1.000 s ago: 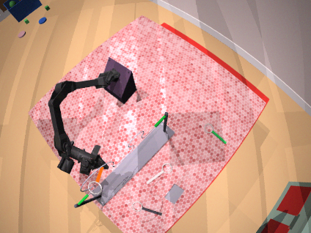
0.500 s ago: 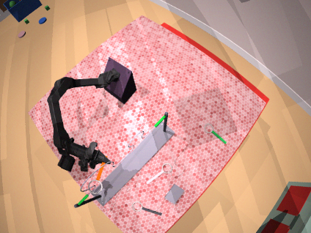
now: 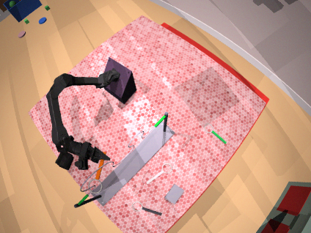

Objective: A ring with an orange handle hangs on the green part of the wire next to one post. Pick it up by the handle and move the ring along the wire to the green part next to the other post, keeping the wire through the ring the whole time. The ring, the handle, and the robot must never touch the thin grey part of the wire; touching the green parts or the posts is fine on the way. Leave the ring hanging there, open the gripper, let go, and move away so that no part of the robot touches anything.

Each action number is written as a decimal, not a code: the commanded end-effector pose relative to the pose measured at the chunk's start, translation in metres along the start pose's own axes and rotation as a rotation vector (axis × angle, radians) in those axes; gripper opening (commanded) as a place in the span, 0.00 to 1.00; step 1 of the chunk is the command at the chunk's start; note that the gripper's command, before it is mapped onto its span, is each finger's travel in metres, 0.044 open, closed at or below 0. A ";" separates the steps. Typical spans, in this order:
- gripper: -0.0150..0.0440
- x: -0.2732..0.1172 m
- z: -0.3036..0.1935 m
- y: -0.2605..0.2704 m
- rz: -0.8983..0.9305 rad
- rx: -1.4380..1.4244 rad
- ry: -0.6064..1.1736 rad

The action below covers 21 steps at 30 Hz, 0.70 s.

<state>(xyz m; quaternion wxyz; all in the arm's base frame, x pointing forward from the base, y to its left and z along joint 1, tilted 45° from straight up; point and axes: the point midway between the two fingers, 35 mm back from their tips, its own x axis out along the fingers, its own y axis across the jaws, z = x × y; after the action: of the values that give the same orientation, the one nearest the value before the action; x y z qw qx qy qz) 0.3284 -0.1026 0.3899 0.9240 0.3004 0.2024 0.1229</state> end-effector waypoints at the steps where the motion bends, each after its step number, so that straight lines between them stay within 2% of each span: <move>1: 0.00 -0.001 0.000 0.015 0.044 0.063 -0.002; 21: 0.00 -0.006 0.008 0.055 0.175 0.303 -0.003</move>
<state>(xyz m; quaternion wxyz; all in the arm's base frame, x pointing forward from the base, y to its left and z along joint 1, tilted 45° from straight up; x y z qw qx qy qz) 0.3236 -0.0704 0.4231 0.8607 0.4418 0.1937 0.1624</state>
